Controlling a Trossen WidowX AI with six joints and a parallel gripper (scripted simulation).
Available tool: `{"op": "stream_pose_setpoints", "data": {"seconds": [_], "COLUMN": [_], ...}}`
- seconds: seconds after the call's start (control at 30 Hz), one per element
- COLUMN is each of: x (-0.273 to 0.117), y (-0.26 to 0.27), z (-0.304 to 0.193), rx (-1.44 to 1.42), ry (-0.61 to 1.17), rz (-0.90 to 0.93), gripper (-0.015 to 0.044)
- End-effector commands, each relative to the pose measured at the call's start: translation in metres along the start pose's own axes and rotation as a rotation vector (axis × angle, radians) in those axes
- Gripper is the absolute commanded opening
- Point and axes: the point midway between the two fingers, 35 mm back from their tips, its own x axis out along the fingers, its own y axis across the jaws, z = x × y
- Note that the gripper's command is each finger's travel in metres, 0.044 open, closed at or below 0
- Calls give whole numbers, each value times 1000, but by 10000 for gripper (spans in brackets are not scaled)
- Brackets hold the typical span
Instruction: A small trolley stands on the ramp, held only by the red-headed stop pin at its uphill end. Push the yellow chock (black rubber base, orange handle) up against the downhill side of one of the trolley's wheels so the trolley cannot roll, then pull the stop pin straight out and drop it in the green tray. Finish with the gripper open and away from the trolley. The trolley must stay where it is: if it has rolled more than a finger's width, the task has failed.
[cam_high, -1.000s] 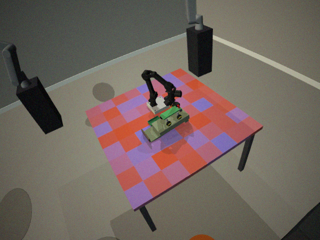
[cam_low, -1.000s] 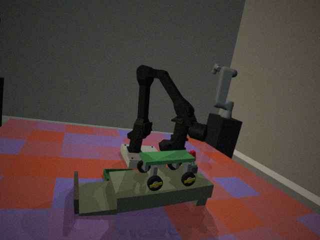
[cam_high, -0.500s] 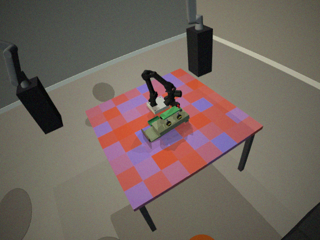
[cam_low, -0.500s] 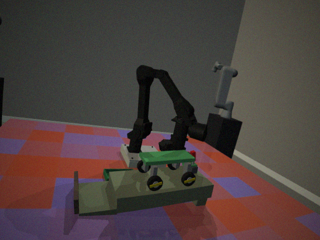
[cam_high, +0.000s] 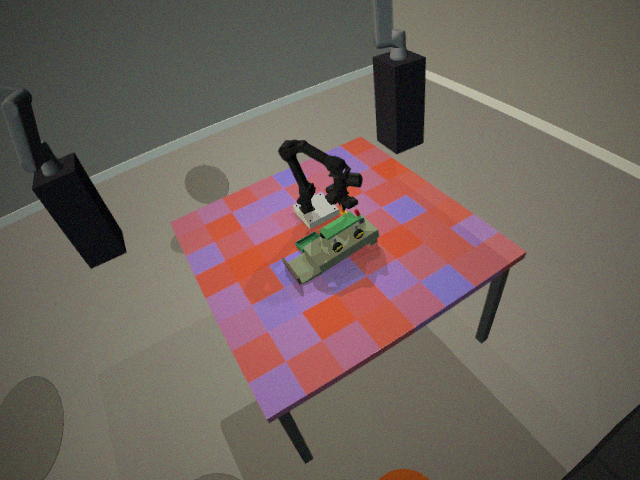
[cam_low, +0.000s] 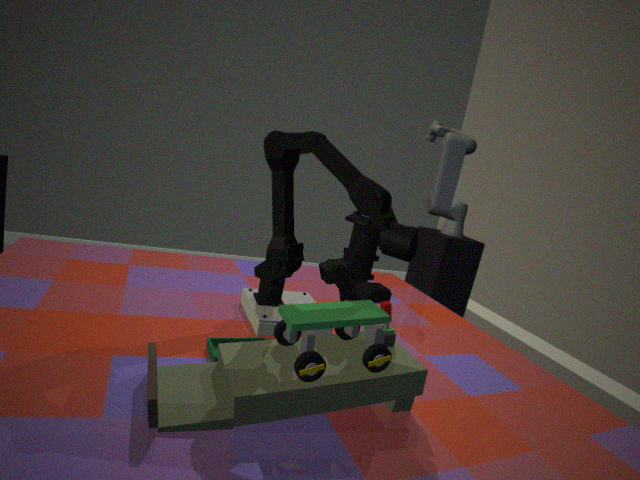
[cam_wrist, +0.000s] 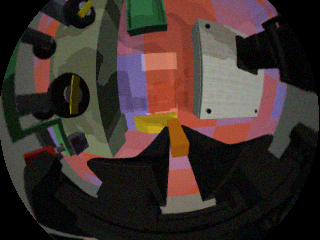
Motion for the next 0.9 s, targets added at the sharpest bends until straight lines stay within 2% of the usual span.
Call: {"op": "stream_pose_setpoints", "data": {"seconds": [0.0,0.87], "x": [-15,-96], "y": [0,2], "z": [-1,-3], "rx": [-3,-3], "ry": [8,8], "rz": [3,3], "gripper": [0,0]}}
